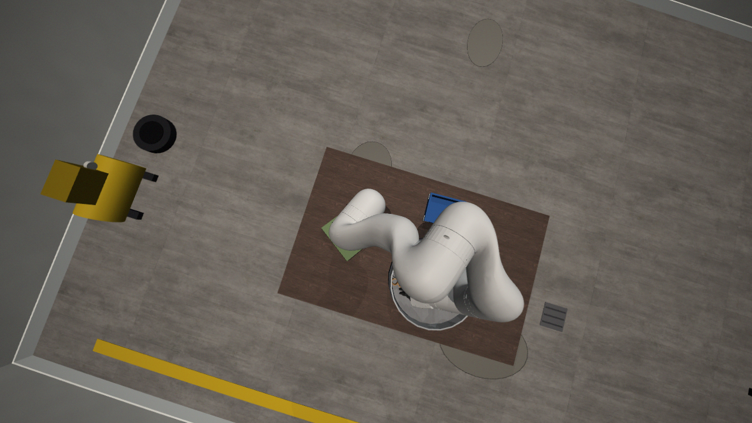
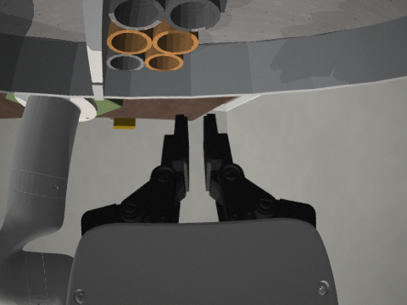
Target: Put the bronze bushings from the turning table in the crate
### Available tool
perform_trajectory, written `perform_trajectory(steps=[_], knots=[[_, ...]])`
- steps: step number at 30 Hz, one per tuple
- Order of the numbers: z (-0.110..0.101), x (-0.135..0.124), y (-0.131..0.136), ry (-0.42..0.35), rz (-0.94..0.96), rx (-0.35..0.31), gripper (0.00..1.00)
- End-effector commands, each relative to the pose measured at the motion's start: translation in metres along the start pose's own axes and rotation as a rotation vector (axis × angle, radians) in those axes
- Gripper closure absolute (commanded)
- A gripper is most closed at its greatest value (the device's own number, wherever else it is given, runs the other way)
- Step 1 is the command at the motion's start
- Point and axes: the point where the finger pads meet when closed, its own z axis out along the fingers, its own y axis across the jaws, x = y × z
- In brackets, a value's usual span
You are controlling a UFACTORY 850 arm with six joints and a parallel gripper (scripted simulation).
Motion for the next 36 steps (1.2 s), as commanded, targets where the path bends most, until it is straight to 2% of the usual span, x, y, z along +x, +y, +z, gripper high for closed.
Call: perform_trajectory(steps=[1, 10, 16, 36], knots=[[-0.001, 0.000, 0.001, 0.001, 0.001, -0.001, 0.89], [0.001, 0.001, 0.001, 0.001, 0.001, -0.001, 0.89], [0.017, 0.014, 0.000, 0.001, 0.001, -0.001, 0.89], [0.020, 0.017, 0.000, 0.001, 0.001, -0.001, 0.89]])
